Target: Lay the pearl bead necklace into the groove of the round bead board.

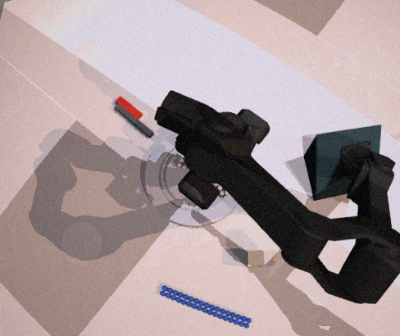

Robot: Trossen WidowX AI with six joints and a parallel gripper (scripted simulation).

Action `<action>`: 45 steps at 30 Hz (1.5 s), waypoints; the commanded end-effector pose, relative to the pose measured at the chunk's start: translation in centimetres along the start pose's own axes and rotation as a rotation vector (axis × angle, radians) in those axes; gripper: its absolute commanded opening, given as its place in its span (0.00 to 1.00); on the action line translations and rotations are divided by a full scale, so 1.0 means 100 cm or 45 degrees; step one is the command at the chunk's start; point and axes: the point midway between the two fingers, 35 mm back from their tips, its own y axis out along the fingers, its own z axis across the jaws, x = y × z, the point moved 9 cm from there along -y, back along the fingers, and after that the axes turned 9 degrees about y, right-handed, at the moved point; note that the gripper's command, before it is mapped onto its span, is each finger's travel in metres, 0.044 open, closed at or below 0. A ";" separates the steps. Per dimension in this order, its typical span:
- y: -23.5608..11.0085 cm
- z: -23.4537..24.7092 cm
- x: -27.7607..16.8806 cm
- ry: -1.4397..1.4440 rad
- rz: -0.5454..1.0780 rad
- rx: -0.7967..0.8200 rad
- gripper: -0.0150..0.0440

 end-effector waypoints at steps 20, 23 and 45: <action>0.018 -0.008 0.000 -0.003 -0.002 -0.005 0.25; 0.018 -0.008 0.000 -0.003 -0.002 -0.005 0.25; 0.000 -0.008 0.000 -0.003 -0.004 -0.006 1.00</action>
